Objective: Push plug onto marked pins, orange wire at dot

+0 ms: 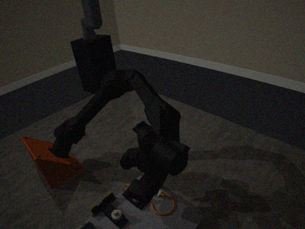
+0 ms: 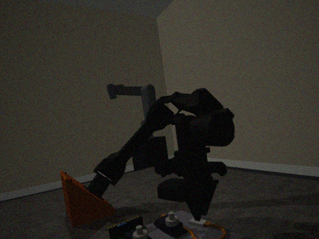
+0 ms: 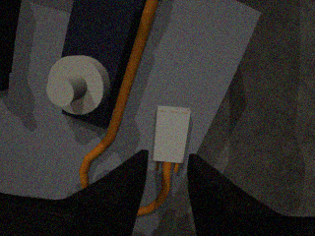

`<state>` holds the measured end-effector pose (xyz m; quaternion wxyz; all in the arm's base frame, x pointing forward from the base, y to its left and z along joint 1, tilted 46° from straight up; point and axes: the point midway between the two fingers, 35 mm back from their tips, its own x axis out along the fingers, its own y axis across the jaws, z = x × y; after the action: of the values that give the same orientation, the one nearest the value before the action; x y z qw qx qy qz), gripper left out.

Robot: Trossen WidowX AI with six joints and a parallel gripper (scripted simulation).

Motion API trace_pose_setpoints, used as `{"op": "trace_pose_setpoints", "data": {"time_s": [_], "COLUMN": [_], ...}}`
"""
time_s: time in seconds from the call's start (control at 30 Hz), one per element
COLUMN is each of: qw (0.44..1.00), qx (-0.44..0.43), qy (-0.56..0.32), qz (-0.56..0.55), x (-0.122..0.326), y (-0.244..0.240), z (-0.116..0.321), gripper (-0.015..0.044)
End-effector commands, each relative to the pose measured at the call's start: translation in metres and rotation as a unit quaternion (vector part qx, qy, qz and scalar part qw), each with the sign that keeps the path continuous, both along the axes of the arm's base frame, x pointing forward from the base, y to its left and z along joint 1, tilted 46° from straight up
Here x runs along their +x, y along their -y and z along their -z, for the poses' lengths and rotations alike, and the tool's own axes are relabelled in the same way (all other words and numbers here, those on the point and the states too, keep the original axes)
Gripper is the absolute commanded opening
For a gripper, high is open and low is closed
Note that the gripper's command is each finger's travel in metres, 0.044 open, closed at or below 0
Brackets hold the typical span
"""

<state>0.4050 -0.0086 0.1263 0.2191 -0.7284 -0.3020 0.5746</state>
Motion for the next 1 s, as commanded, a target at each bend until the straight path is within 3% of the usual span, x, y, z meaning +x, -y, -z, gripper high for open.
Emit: {"op": "trace_pose_setpoints", "data": {"time_s": [0.0, 0.17, 0.27, 0.43, 0.97], "qw": [1.0, 1.0, 1.0, 1.0, 1.0], "qx": [0.003, 0.003, 0.003, 0.003, 0.002], "qy": [-0.004, -0.004, -0.004, -0.004, -0.005], "qz": [0.0, 0.0, 0.0, 0.0, 0.0], "x": [-0.001, 0.0, 0.0, 0.0, -0.008], "y": [-0.006, -0.01, -0.01, -0.01, 0.031], "z": [0.005, 0.009, 0.009, 0.009, -0.031], "gripper": [0.0115, 0.0115, 0.0036, 0.0003, 0.0]}}
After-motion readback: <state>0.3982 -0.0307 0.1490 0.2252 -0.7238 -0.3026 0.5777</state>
